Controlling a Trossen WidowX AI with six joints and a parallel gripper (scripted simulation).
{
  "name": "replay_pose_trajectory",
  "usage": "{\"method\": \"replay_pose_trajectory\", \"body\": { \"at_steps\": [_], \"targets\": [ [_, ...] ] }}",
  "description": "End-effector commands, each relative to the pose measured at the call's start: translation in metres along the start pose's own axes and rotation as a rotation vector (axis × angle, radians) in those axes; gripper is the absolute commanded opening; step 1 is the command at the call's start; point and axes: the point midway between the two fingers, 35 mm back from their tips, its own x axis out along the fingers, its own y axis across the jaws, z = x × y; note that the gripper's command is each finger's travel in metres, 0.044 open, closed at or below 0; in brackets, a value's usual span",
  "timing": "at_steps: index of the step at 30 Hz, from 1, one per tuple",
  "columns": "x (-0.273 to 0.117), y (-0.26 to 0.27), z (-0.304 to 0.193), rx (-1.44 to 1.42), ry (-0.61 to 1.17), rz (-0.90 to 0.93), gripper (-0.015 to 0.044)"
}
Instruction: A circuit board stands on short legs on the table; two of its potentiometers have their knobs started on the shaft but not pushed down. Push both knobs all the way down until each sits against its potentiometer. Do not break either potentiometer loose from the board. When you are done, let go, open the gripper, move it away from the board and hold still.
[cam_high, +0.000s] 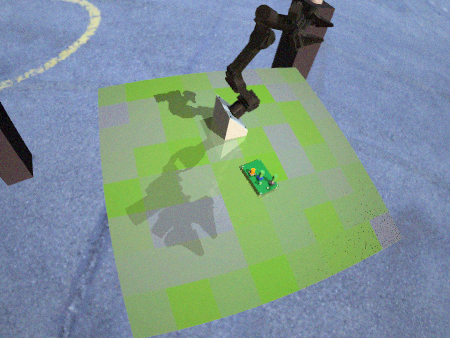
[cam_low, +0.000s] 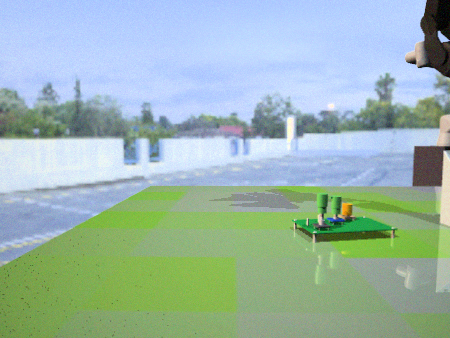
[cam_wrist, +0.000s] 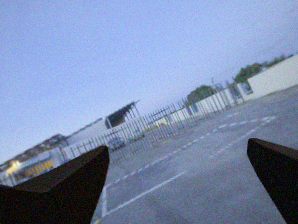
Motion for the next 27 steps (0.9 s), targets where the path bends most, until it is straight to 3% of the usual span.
{"method": "replay_pose_trajectory", "body": {
  "at_steps": [1,15,21,27],
  "targets": [
    [0.0,0.002,0.0,-0.005,-0.001,0.002,0.0374],
    [-0.025,0.121,-0.029,-0.322,-0.055,0.1,0.0006],
    [-0.031,0.154,-0.036,-0.314,-0.089,0.157,0.0],
    [-0.04,0.206,-0.065,-0.48,-0.096,0.21,0.0]
  ]
}}
